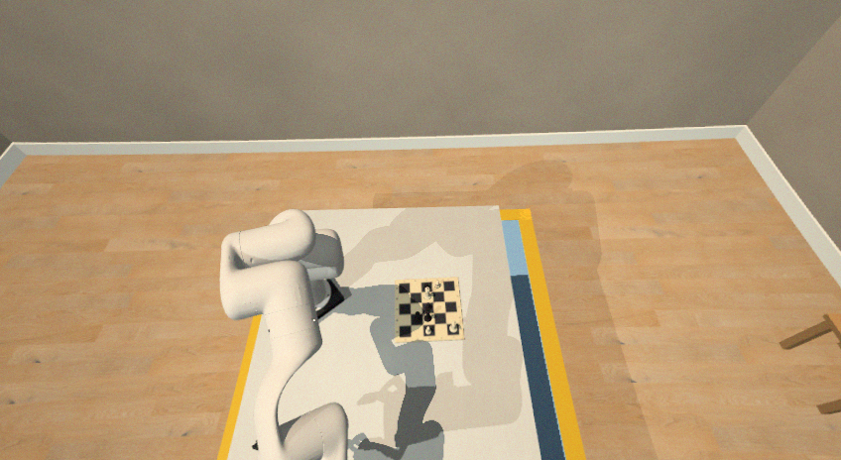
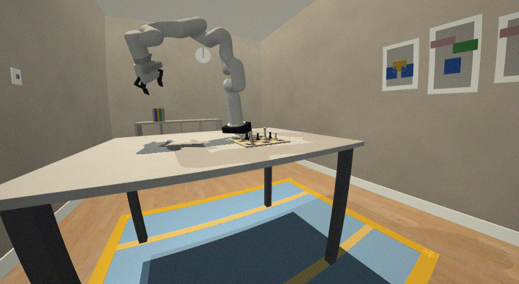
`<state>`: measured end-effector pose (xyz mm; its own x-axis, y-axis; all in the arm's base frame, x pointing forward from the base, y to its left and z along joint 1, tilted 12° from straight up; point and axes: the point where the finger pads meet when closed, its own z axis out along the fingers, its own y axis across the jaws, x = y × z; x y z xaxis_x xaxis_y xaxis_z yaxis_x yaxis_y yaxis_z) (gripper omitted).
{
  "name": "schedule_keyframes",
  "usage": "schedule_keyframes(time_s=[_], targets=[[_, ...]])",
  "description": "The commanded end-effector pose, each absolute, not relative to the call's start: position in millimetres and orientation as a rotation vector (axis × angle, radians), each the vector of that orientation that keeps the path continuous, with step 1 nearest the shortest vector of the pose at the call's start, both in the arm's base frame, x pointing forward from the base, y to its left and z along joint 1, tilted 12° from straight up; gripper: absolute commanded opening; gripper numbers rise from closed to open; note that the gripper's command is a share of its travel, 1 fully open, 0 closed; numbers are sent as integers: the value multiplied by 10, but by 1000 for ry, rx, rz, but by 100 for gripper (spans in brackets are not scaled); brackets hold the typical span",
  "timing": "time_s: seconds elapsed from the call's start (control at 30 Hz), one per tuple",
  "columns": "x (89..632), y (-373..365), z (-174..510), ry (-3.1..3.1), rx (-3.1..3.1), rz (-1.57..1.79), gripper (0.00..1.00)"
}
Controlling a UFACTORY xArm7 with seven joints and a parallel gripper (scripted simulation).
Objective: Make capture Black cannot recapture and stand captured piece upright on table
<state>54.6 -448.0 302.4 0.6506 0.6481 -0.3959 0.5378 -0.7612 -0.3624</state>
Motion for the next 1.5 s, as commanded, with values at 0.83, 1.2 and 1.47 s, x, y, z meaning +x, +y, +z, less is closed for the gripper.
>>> schedule_keyframes(time_s=[0.83, 1.2, 1.47], targets=[[1431, -4469, 2594, -1272, -2506, 487, 100], [2627, -4169, 2038, -1630, -2228, 66, 100], [3377, -3821, 1753, -1823, -2001, -252, 100]])
